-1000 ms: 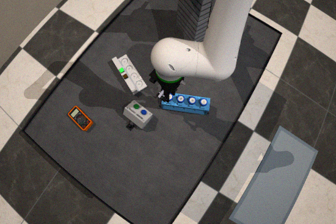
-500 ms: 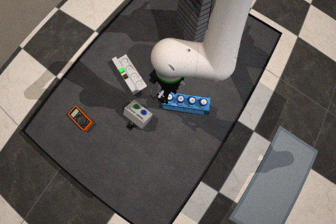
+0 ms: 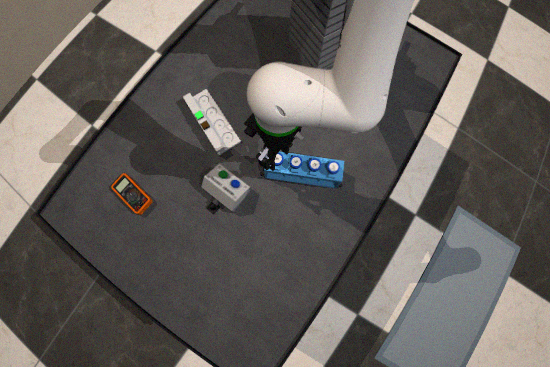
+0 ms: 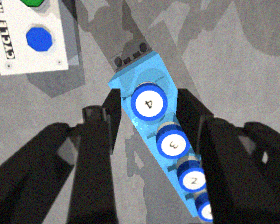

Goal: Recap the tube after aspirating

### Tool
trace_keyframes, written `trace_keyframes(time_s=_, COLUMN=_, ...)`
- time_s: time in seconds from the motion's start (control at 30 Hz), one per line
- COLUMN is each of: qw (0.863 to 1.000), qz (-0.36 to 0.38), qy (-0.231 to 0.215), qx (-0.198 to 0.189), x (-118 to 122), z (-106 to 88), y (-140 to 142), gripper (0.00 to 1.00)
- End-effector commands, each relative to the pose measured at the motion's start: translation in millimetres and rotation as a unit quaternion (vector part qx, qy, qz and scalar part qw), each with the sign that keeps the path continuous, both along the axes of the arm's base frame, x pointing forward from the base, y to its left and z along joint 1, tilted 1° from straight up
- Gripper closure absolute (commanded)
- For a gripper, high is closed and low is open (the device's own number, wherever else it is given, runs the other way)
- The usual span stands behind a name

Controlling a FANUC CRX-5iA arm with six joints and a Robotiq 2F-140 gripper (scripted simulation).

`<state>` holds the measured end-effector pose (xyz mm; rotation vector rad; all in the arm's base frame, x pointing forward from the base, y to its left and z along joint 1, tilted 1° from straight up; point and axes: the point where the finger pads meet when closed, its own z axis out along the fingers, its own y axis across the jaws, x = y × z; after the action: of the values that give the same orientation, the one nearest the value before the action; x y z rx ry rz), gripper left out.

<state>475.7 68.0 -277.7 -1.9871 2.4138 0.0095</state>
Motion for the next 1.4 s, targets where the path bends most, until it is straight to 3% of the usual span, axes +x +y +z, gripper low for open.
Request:
trace_keyframes(time_s=0.0, qw=1.000, qz=0.000, qy=-0.001, qx=0.000, x=0.9, z=0.7, y=0.2, gripper=0.59)
trace_keyframes(time_s=0.17, qw=0.997, qz=0.080, qy=-0.002, qx=-0.001, x=0.9, z=-1.3, y=0.3, gripper=0.59)
trace_keyframes(time_s=0.37, qw=0.980, qz=0.199, qy=-0.004, qx=-0.002, x=0.9, z=-4.4, y=0.3, gripper=0.59)
trace_keyframes(time_s=0.47, qw=0.976, qz=0.218, qy=-0.004, qx=-0.002, x=0.9, z=-4.9, y=0.3, gripper=0.59)
trace_keyframes(time_s=0.7, qw=0.936, qz=0.352, qy=-0.006, qx=-0.003, x=1.0, z=-7.0, y=0.4, gripper=0.59)
trace_keyframes(time_s=0.93, qw=0.878, qz=0.479, qy=-0.008, qx=-0.004, x=1.0, z=-7.0, y=0.5, gripper=0.59)
trace_keyframes(time_s=1.0, qw=0.878, qz=0.479, qy=-0.008, qx=-0.004, x=1.0, z=-7.0, y=0.5, gripper=0.59)
trace_keyframes(time_s=1.07, qw=0.866, qz=0.500, qy=-0.008, qx=-0.004, x=1.1, z=-7.0, y=0.5, gripper=0.59)
trace_keyframes(time_s=1.17, qw=0.866, qz=0.500, qy=-0.008, qx=-0.004, x=1.1, z=-7.0, y=0.5, gripper=0.59)
trace_keyframes(time_s=1.2, qw=0.866, qz=0.500, qy=-0.008, qx=-0.004, x=1.1, z=-7.0, y=0.5, gripper=0.70)
trace_keyframes(time_s=1.37, qw=0.866, qz=0.500, qy=-0.008, qx=-0.004, x=1.1, z=-7.0, y=0.5, gripper=0.70)
